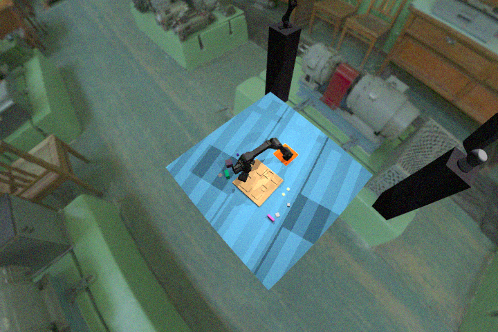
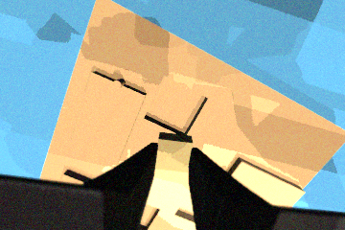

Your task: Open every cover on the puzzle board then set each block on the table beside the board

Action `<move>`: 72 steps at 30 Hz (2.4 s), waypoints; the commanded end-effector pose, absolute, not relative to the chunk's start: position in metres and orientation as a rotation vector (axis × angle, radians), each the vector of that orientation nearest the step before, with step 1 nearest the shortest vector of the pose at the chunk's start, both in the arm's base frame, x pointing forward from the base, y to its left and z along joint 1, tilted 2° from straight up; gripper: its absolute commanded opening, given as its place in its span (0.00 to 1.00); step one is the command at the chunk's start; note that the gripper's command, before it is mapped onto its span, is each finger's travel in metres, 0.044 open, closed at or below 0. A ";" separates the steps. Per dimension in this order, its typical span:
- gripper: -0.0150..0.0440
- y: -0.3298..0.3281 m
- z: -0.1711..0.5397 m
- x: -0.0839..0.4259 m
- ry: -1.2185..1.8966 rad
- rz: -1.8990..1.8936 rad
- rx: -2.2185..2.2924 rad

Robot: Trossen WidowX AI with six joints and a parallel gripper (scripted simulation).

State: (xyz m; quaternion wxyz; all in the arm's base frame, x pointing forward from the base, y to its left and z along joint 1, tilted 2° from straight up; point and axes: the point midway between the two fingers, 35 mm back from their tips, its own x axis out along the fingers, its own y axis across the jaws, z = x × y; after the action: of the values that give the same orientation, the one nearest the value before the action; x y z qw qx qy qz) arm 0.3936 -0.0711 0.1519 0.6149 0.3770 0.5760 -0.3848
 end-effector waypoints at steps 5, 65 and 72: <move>0.39 -0.092 0.156 0.386 1.324 -0.892 0.868; 0.39 -0.224 0.131 0.312 1.323 -0.905 0.854; 0.39 -0.225 0.120 0.313 1.323 -0.905 0.854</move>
State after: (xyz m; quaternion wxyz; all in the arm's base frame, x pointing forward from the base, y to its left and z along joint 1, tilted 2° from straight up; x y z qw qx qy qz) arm 0.3131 -0.2257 0.1262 0.6168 0.3706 0.5713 -0.3948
